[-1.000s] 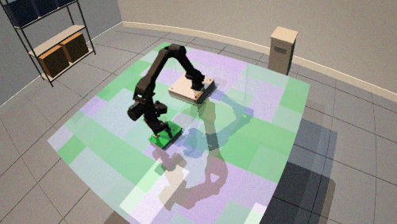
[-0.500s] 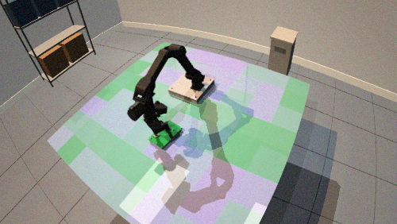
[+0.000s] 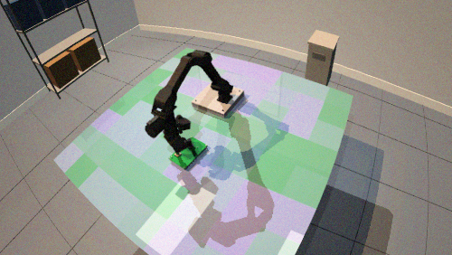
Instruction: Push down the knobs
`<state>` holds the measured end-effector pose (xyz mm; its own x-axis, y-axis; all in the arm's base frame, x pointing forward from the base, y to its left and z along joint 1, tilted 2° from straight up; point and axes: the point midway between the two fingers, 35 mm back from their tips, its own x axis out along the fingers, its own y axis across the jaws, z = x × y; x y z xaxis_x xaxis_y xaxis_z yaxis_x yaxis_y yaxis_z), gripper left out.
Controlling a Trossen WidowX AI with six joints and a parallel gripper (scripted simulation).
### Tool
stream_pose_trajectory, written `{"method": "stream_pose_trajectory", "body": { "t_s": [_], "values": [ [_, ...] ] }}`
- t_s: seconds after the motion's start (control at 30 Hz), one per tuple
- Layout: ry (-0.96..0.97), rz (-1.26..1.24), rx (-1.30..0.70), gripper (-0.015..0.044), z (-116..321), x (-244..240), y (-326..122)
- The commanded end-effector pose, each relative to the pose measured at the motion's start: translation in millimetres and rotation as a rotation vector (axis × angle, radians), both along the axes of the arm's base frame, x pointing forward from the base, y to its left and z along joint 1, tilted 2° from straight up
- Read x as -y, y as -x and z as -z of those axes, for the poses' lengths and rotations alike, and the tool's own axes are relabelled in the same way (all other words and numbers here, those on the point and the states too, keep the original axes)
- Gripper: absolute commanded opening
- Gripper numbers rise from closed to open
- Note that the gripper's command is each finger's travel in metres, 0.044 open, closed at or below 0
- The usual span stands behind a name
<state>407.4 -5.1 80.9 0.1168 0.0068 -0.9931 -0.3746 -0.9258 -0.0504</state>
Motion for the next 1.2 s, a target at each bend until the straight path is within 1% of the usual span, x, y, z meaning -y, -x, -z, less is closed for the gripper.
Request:
{"method": "stream_pose_trajectory", "body": {
  "t_s": [0.0, 0.63, 1.17],
  "values": [
    [0.003, -0.001, -0.039, 0.0000, 33, 0, -5],
    [0.003, -0.001, -0.039, 0.0000, 33, 0, -5],
    [0.003, -0.001, -0.038, 0.0000, 9, 1, -4]
  ]
}}
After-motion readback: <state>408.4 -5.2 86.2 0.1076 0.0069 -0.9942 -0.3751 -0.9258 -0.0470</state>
